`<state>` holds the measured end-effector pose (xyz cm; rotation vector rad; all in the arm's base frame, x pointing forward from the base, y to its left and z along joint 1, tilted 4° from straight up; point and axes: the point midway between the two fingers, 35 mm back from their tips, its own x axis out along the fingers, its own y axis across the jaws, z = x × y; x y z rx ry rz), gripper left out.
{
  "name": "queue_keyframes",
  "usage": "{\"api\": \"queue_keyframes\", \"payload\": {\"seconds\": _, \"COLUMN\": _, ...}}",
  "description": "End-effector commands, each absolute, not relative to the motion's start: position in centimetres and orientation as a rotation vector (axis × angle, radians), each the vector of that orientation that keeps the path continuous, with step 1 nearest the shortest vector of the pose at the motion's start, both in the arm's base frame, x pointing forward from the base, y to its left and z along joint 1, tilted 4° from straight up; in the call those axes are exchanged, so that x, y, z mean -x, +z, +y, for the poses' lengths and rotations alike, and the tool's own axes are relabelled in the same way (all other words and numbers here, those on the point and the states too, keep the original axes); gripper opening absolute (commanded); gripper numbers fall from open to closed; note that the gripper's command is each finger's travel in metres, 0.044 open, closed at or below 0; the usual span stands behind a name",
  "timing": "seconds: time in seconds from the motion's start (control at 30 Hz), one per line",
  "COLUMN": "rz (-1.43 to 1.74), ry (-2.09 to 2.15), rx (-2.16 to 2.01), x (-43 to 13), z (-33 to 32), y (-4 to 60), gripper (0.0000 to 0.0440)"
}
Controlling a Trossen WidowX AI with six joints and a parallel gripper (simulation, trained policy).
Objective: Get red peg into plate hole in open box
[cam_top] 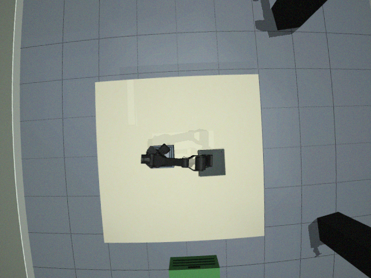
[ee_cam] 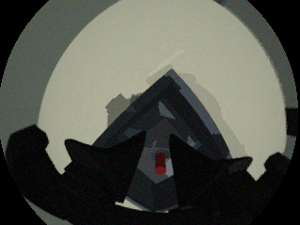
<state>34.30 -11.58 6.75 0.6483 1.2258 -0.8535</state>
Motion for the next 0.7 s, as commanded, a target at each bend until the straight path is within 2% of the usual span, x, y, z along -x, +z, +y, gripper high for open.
{"api": "queue_keyframes", "payload": {"seconds": 0.0, "rz": 1.242, "ry": -0.846, "rx": -0.646, "x": -34.7, "z": -11.9, "y": 6.4, "gripper": 0.0147}}
{"api": "queue_keyframes", "payload": {"seconds": 0.67, "rz": 1.257, "ry": -0.838, "rx": -0.634, "x": -36.8, "z": -15.5, "y": 6.6, "gripper": 0.0111}}
